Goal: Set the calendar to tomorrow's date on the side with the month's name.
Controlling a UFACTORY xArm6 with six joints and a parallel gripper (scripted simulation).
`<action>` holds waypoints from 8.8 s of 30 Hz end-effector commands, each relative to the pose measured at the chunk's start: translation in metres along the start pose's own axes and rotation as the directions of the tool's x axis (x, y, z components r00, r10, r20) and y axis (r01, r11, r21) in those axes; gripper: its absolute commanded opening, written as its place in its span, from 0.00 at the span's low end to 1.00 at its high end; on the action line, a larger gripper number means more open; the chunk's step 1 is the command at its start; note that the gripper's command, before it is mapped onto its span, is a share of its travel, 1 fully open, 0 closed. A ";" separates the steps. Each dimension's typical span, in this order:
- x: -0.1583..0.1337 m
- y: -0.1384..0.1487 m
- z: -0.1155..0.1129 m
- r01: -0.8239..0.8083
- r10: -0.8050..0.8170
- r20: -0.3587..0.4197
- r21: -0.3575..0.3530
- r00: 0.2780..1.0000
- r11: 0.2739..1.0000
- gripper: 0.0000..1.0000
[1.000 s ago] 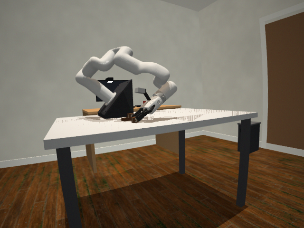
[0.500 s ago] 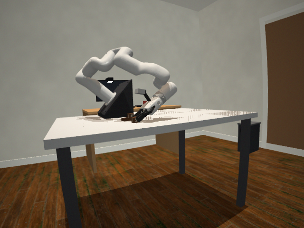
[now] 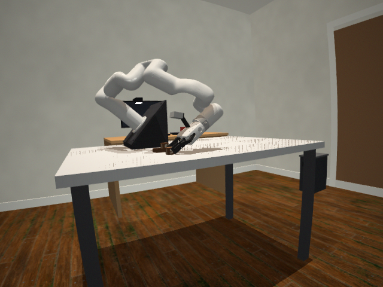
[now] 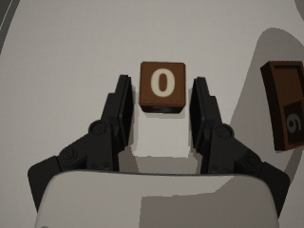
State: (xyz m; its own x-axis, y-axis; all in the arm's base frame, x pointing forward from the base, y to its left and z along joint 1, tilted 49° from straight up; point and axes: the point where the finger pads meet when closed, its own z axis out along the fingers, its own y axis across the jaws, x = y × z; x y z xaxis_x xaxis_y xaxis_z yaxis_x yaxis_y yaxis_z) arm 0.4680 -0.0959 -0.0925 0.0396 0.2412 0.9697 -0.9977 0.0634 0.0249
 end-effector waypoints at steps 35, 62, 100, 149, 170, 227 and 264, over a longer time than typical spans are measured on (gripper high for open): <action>0.001 -0.001 -0.001 -0.004 0.004 0.001 0.001 1.000 1.000 0.27; 0.012 -0.001 -0.009 -0.004 0.004 0.001 0.001 1.000 1.000 0.27; 0.060 -0.003 -0.040 0.000 0.000 0.152 0.003 0.988 1.000 0.27; 0.073 0.000 -0.034 0.004 -0.003 0.767 0.000 0.642 1.000 0.27; 0.077 0.000 -0.029 0.005 -0.003 0.953 0.002 0.304 1.000 0.27; 0.072 -0.001 -0.014 -0.004 -0.001 1.000 0.001 -0.001 1.000 0.27; 0.031 -0.001 0.015 -0.004 -0.001 1.000 0.001 -0.001 1.000 0.27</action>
State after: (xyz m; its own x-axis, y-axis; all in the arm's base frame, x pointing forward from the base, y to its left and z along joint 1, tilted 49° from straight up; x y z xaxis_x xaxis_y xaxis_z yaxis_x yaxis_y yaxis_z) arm 0.4684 -0.1007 -0.0572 -0.0556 -0.9687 0.2418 -0.9977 0.0634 0.0245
